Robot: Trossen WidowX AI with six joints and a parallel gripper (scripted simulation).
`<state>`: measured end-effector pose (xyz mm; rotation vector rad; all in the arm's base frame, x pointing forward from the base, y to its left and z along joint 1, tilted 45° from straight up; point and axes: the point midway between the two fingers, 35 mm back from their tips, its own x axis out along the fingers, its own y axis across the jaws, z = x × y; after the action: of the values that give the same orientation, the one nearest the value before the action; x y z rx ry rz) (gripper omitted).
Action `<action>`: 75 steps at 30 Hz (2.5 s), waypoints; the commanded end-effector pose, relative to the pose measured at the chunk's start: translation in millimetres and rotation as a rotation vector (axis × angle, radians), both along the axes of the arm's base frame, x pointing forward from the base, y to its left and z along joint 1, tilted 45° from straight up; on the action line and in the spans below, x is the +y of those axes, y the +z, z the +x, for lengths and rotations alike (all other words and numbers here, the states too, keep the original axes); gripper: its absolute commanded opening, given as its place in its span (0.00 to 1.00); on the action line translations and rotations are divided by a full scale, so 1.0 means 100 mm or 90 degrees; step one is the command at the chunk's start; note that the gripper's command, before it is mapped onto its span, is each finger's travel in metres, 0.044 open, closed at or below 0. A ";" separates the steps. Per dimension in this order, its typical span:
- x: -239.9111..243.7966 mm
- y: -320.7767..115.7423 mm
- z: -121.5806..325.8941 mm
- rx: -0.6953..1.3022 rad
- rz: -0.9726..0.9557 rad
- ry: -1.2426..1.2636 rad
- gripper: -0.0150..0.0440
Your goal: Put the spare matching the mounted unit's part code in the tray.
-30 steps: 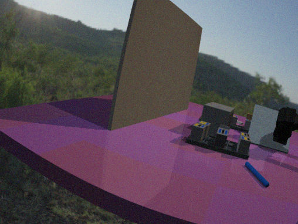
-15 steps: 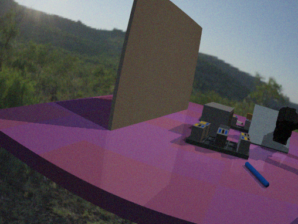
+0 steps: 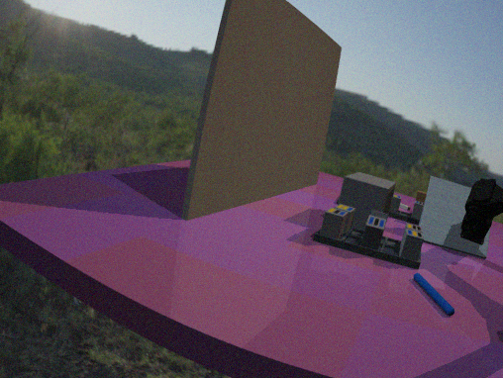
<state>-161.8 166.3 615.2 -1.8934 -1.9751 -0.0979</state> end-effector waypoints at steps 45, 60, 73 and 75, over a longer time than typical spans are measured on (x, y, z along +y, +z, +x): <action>-1.96 -2.85 6.02 1.708 0.725 -0.240 1.00; -2.13 -4.54 5.73 2.193 0.933 -0.441 1.00; -2.15 -4.56 5.72 2.196 0.947 -0.443 1.00; -2.31 -4.73 5.66 2.216 1.066 -0.454 1.00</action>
<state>410.1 -49.6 159.7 -1.2189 -4.2041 -2.2510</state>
